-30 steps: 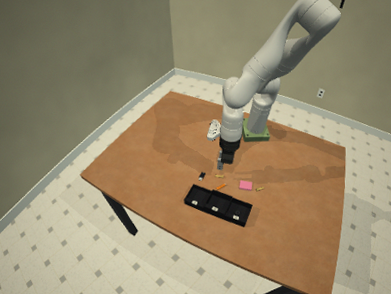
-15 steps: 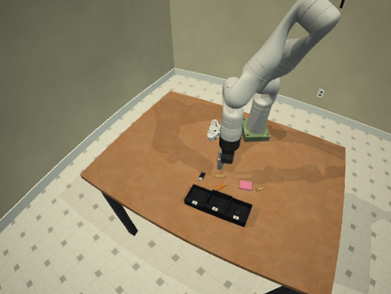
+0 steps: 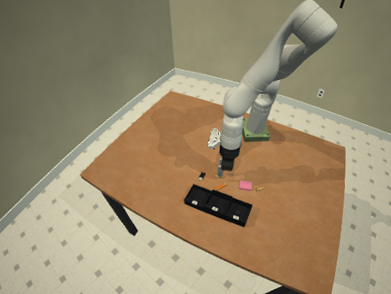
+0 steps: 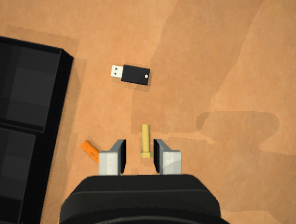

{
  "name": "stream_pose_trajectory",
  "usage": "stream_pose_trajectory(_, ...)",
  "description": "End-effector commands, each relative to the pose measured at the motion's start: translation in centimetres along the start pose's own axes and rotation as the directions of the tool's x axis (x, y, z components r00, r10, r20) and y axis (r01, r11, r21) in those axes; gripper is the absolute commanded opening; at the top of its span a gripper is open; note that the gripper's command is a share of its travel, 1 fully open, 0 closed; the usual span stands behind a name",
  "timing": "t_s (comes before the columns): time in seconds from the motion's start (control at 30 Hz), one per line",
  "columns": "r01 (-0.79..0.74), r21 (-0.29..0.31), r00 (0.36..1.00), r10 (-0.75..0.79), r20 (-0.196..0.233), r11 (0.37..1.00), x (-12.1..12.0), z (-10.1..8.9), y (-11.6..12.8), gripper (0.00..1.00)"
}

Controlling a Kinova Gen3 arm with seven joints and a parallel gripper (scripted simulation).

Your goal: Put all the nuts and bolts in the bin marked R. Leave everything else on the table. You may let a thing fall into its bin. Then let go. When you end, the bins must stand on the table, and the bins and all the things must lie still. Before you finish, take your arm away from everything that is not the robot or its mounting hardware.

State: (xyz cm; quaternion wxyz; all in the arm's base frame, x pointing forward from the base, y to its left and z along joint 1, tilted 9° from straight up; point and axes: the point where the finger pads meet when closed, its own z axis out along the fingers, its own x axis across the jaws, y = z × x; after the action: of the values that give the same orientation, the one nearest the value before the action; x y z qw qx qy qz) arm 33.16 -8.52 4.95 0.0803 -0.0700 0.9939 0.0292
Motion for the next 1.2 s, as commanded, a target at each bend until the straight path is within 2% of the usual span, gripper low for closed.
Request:
stream_pose_trajectory(0.0, -0.024, 0.006, 1.0, 0.024, -0.019, 1.0, 1.2, 1.5, -1.0, 0.59)
stream_pose_trajectory(0.17, -0.024, 0.006, 1.0, 0.024, -0.019, 1.0, 1.4, 2.6, -1.1, 0.59)
stream_pose_trajectory(0.93, -0.024, 0.006, 1.0, 0.024, -0.019, 1.0, 0.7, 2.6, -0.5, 0.59)
stream_pose_trajectory(1.17, -0.024, 0.006, 1.0, 0.024, -0.019, 1.0, 0.7, 3.5, -0.5, 0.59)
